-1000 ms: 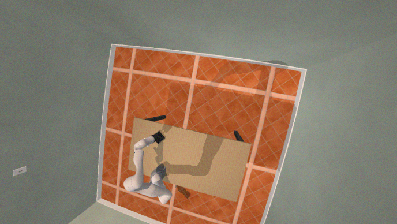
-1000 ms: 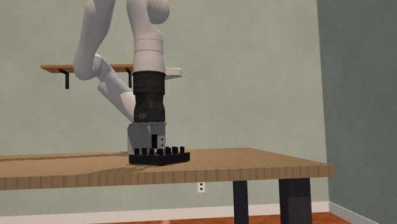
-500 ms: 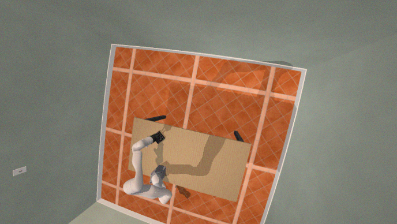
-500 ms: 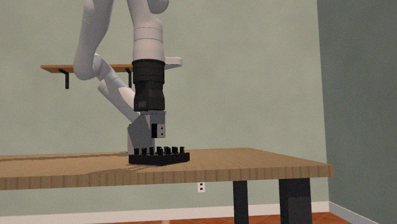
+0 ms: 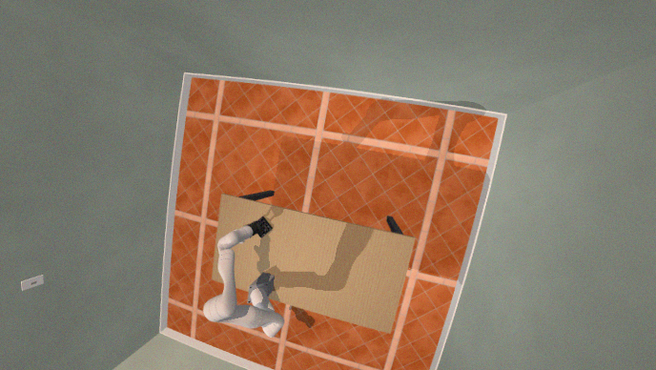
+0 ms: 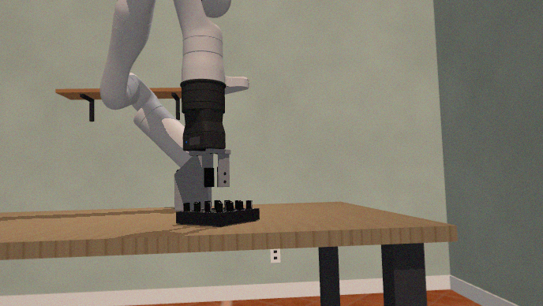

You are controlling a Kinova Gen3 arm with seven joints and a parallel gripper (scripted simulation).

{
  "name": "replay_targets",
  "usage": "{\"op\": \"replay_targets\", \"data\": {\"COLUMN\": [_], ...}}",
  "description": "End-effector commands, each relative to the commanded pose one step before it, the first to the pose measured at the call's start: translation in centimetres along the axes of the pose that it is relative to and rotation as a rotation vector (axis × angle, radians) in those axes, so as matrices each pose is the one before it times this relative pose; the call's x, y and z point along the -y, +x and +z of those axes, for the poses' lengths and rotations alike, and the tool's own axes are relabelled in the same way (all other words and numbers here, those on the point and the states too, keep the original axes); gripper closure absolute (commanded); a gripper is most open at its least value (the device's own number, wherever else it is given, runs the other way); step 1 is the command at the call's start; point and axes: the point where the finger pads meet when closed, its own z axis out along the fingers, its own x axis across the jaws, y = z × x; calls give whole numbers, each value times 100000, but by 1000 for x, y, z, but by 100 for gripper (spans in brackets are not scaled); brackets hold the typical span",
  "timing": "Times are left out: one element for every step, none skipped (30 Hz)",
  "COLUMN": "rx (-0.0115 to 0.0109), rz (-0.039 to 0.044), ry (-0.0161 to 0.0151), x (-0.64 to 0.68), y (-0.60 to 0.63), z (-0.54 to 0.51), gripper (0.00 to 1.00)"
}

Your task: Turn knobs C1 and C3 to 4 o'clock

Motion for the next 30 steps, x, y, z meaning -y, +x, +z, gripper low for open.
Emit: {"op": "replay_targets", "data": {"rx": [-209,-97,-9,-1,-1,0,0,-1,-1,-1,-1,-1,-1,-1,-1,-1,-1,-1,-1,-1,0,0,0,0,-707,295,-78,-481,-99,167], "rz": [492,-13,-3,-3,-3,0,0,-4,-4,-5,-5,-6,-6,-6,-6,-6,-6,-6,-5,-5,-4,-3,0,0,-3,-2,-1,-1,21,20], "ry": [509,-11,3,5,5,0,0,6,6,7,7,7,7,7,7,6,6,5,5,4,3,3,0,0,-168,73,-18,-114,-36,28], "x": [326,-3,2,3,3,0,0,4,4,4,5,5,5,5,5,5,4,4,4,3,3,2,0,0,-54,24,-5,-38,-13,9], "y": [228,53,3,-1,-1,0,0,-1,-1,-2,-2,-2,-3,-2,-2,-3,-2,-2,-2,-2,-2,-1,0,0,233,-97,26,159,4,-83], "z": [-865,-297,-355,-429,-499,0,0,-562,-615,-659,-690,-708,-715,-708,-690,-660,-620,-570,-513,-449,-382,-311,0,0,-239,-177,-114,-61,24,41], "gripper": [0,0,0,0,0,0,0,0,0,0,0,0,0,0,0,0,0,0,0,0,0,0,0,0,0,0,0,0,0,0]}}
